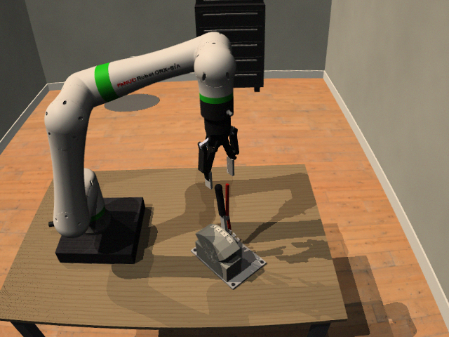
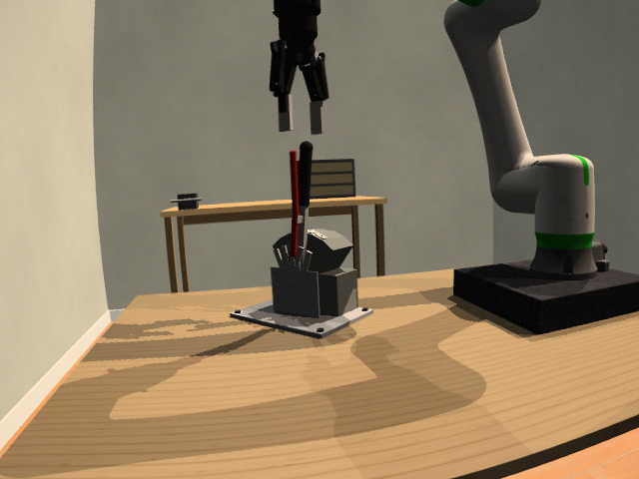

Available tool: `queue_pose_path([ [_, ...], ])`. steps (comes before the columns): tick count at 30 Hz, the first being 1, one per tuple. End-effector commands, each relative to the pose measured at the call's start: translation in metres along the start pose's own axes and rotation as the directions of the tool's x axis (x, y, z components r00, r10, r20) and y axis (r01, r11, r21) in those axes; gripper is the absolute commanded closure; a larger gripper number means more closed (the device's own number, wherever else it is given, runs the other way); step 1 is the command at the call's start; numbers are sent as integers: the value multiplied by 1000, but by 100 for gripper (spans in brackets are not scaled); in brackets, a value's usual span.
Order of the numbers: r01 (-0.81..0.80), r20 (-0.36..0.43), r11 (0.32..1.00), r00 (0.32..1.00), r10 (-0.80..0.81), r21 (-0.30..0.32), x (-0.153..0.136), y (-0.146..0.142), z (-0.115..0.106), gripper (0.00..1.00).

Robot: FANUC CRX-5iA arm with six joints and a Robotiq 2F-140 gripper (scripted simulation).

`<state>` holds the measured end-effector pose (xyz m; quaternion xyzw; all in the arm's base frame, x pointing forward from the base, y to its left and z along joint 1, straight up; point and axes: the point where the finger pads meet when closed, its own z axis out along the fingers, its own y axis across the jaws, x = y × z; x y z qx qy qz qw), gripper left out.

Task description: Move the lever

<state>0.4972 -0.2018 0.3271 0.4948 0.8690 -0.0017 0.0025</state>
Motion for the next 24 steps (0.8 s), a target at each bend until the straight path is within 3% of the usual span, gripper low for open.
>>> queue_pose_path([
  [1, 0, 0, 1000, 1000, 0, 0, 0, 0, 0, 43],
  [24, 0, 0, 1000, 1000, 0, 0, 0, 0, 5, 43],
])
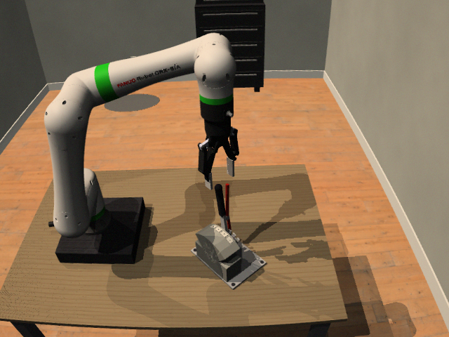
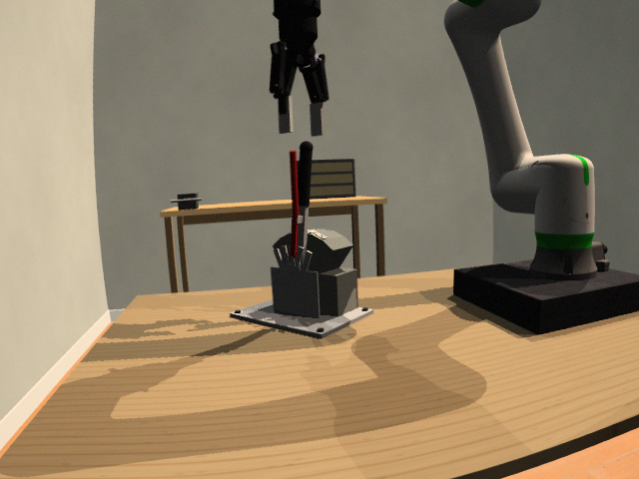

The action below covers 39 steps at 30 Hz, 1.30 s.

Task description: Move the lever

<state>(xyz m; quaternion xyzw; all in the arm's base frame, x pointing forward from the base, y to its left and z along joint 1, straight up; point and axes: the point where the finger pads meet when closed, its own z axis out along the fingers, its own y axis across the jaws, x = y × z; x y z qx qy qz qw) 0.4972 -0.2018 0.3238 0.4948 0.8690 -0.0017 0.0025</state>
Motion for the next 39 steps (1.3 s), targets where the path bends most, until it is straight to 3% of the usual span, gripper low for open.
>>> queue_pose_path([
  [1, 0, 0, 1000, 1000, 0, 0, 0, 0, 2, 43],
  [39, 0, 0, 1000, 1000, 0, 0, 0, 0, 68, 43],
])
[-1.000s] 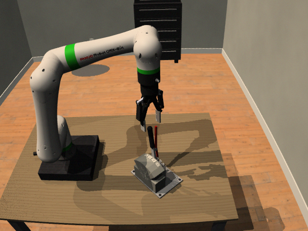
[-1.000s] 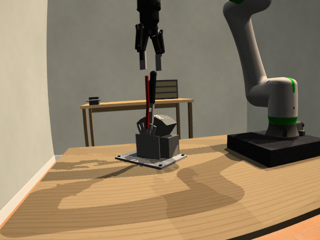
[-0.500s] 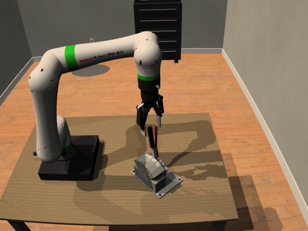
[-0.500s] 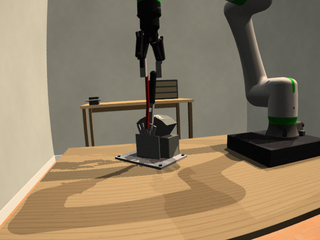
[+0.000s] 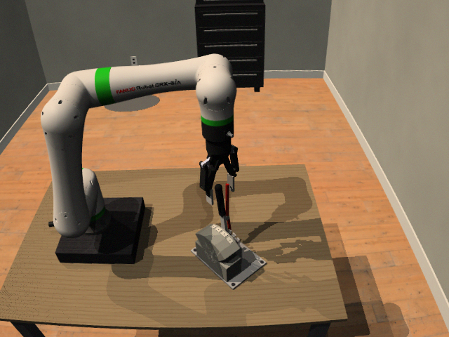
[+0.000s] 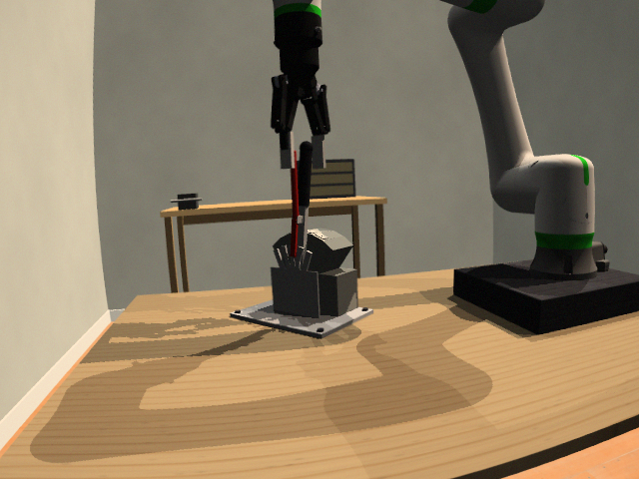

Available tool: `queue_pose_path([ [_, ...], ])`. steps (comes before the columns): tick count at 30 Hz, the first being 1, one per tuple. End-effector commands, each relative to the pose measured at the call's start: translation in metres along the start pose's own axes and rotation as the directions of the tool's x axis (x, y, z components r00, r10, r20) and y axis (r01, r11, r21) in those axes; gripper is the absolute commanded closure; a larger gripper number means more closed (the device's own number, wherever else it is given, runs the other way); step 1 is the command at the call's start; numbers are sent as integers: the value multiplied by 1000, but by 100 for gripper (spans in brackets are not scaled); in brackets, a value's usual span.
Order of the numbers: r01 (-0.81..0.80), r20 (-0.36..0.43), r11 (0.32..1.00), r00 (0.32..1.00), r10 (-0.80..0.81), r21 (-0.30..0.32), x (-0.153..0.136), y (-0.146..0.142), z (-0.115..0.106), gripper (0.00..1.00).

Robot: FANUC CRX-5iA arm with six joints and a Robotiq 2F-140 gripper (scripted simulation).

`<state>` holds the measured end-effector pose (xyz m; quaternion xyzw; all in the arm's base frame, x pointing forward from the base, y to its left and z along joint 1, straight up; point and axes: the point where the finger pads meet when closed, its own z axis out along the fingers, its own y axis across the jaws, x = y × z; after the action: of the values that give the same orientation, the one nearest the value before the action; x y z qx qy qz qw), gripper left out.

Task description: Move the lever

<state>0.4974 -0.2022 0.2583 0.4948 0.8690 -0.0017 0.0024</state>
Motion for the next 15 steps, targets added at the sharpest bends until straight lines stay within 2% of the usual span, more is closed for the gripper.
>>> queue_pose_path([
  [1, 0, 1, 1000, 1000, 0, 0, 0, 0, 4, 43],
  [15, 0, 1, 1000, 1000, 0, 0, 0, 0, 7, 43],
])
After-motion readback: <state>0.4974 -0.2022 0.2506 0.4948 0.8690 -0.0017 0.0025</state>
